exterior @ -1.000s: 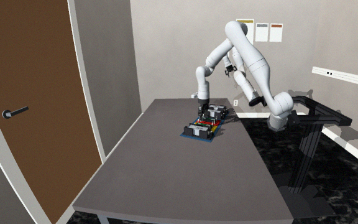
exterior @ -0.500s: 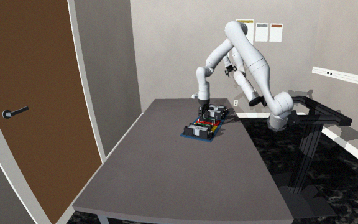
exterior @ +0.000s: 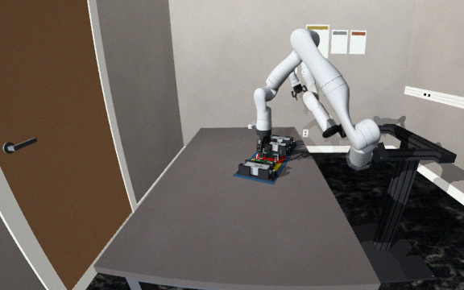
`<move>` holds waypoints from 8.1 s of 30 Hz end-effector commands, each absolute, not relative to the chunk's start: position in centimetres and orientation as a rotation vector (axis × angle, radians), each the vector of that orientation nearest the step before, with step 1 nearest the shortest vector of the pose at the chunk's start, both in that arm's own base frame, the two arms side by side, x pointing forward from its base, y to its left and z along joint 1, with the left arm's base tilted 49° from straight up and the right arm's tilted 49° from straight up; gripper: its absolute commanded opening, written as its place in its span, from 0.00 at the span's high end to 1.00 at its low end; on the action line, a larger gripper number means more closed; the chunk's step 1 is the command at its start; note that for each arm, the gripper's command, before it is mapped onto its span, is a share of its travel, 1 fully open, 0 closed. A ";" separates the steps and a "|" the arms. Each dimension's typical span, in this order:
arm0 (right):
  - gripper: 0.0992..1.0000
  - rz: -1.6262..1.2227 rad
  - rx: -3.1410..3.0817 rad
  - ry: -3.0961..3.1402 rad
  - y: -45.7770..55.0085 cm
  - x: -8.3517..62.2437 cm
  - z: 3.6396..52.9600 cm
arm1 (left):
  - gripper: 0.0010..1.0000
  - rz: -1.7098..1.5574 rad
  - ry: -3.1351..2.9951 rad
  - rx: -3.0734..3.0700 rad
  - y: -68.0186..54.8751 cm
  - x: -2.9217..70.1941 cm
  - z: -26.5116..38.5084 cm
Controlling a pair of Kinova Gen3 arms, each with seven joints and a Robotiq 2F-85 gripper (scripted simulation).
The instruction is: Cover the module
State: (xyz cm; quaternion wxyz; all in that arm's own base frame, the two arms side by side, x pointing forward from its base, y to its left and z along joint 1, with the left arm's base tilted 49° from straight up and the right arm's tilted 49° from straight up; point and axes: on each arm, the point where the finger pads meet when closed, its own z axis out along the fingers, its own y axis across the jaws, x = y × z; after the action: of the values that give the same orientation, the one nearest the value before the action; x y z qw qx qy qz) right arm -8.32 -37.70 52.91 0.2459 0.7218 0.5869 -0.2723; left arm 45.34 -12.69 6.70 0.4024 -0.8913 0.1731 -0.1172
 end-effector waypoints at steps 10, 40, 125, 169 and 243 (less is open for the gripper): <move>0.00 -0.743 1.969 1.600 -37.7 -8.4 53.0 | 0.00 -0.294 0.434 -2.256 -12.6 45.2 6.5; 0.00 -0.743 1.969 1.600 -37.7 -8.4 53.0 | 0.00 -0.295 0.437 -2.254 -12.2 45.4 6.1; 0.00 -0.743 1.969 1.600 -37.7 -8.4 53.0 | 0.00 -0.295 0.436 -2.255 -10.9 46.1 4.9; 0.00 -0.743 1.969 1.600 -37.7 -8.4 53.0 | 0.00 -0.294 0.434 -2.256 -10.4 46.0 4.2; 0.00 -0.743 1.969 1.600 -37.7 -8.4 53.0 | 1.00 -0.294 0.440 -2.251 -9.9 46.6 4.0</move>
State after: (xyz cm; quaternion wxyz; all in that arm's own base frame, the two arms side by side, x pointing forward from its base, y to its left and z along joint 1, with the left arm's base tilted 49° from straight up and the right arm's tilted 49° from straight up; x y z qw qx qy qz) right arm -8.32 -37.70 52.91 0.2459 0.7218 0.5869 -0.2723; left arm 46.63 -9.83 3.95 0.4033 -0.8910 0.1736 -0.1157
